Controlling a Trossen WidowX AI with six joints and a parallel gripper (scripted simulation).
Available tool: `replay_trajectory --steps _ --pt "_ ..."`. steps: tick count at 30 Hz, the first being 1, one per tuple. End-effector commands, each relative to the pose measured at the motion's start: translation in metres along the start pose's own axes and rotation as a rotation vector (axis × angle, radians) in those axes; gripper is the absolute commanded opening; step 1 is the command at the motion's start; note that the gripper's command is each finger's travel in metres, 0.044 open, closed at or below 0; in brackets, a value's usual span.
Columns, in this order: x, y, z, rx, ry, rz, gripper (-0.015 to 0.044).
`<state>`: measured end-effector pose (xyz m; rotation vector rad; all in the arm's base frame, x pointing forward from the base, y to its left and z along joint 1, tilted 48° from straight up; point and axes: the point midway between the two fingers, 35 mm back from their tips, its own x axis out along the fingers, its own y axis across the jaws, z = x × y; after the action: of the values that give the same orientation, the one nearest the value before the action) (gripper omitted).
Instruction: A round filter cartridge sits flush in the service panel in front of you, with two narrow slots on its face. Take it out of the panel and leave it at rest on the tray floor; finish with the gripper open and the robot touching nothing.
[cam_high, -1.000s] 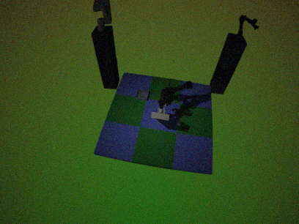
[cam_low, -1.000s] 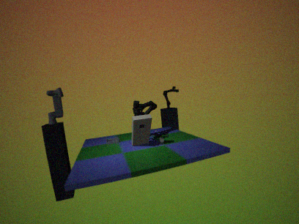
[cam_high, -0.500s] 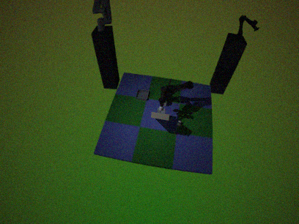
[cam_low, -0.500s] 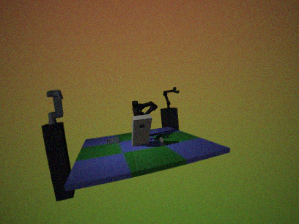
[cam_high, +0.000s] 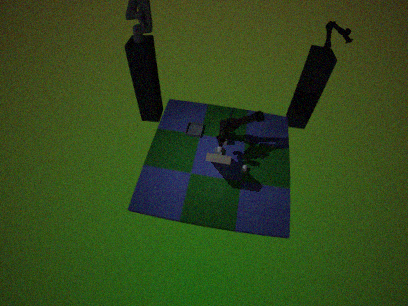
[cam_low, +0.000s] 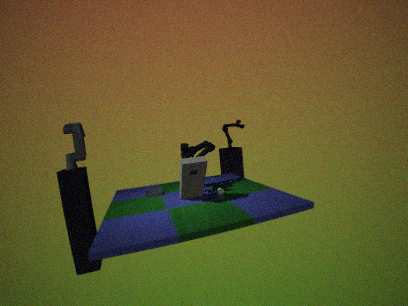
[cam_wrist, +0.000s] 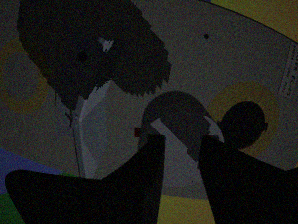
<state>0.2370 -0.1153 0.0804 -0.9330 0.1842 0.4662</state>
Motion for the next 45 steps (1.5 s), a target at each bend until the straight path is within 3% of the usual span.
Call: replay_trajectory --steps 1,2,6,19,26,30,42,45 --pt "0.001 0.011 0.003 0.001 0.004 -0.001 0.0000" --pt "0.001 0.011 0.003 0.001 0.004 -0.001 0.0000" --pt "0.000 0.006 0.002 0.003 -0.001 0.001 0.0102" --pt "0.001 0.009 0.003 0.001 0.004 -0.001 0.0102" --pt "-0.008 -0.057 -0.014 0.000 0.004 -0.001 0.0102" --pt "-0.009 -0.064 -0.015 0.000 0.004 -0.001 0.0102" --pt "-0.055 -0.123 -0.029 -0.010 0.012 -0.007 0.0417" --pt "-0.049 -0.112 -0.028 0.171 0.011 0.030 0.0338"
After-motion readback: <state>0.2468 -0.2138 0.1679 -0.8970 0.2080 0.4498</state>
